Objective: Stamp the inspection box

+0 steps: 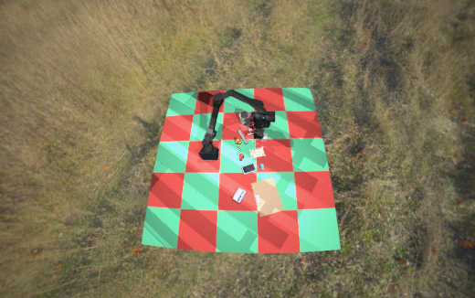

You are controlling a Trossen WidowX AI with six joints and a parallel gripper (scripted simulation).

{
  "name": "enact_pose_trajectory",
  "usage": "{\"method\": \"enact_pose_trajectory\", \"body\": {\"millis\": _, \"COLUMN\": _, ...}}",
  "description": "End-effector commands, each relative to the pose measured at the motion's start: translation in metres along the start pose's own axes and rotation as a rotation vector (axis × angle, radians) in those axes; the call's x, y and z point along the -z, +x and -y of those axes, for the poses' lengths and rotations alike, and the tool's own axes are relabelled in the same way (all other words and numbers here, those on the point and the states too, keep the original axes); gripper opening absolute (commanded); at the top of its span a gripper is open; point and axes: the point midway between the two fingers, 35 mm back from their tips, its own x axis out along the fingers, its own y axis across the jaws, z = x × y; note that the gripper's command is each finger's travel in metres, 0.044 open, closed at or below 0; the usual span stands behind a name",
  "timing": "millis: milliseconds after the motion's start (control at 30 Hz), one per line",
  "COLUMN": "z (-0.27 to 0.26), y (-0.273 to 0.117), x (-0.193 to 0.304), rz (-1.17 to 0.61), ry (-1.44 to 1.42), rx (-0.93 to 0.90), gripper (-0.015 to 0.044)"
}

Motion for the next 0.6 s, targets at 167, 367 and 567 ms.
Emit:
{"method": "enact_pose_trajectory", "body": {"millis": 167, "z": 0.013, "y": -0.004, "x": -0.002, "rz": 0.003, "ry": -0.004, "rx": 0.014, "gripper": 0.0000}}
{"method": "enact_pose_trajectory", "body": {"millis": 367, "z": 0.065, "y": -0.006, "x": -0.002, "rz": 0.007, "ry": -0.001, "rx": 0.035, "gripper": 0.0000}}
{"method": "enact_pose_trajectory", "body": {"millis": 567, "z": 0.116, "y": -0.008, "x": 0.005, "rz": 0.006, "ry": 0.002, "rx": 0.047, "gripper": 0.0000}}
